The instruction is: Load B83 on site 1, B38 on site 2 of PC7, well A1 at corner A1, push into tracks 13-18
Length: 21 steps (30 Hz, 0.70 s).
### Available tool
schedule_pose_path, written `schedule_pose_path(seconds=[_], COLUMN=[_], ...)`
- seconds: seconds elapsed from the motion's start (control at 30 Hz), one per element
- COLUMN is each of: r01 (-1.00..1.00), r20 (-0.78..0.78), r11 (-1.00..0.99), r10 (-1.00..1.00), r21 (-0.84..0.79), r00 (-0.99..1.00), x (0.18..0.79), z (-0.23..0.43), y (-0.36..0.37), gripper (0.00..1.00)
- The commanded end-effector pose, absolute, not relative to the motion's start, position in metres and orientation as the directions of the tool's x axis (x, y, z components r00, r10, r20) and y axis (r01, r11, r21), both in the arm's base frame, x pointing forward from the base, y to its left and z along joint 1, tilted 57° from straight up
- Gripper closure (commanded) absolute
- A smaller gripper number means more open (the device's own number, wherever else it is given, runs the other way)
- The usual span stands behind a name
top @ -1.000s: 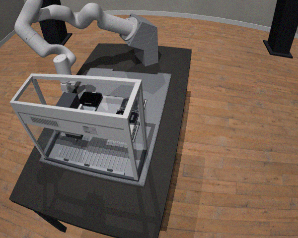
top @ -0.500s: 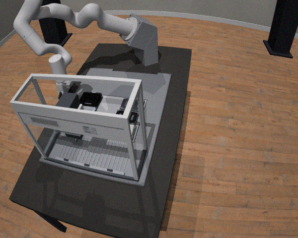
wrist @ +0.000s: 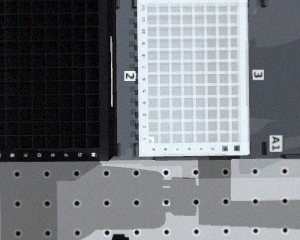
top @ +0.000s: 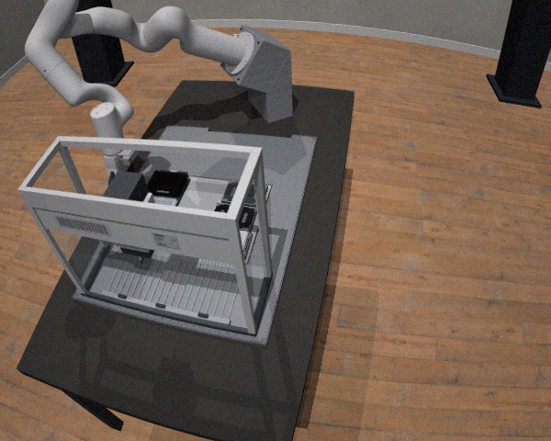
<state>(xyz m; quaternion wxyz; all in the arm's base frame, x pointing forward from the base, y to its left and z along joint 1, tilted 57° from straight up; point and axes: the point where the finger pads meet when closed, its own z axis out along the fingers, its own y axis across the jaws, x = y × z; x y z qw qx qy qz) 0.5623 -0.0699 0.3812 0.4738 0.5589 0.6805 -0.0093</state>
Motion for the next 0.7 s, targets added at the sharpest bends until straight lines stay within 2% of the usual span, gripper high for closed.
schedule_pose_path(seconds=[0.0, 0.67], r01=[0.768, 0.768], r20=[-0.655, -0.655], r11=[0.375, 0.375], r10=[0.752, 0.752], r21=[0.518, 0.518], r00=[0.074, 0.074], x=[0.566, 0.585], z=[0.379, 0.362], y=[-0.072, -0.089], gripper=[0.0, 0.0])
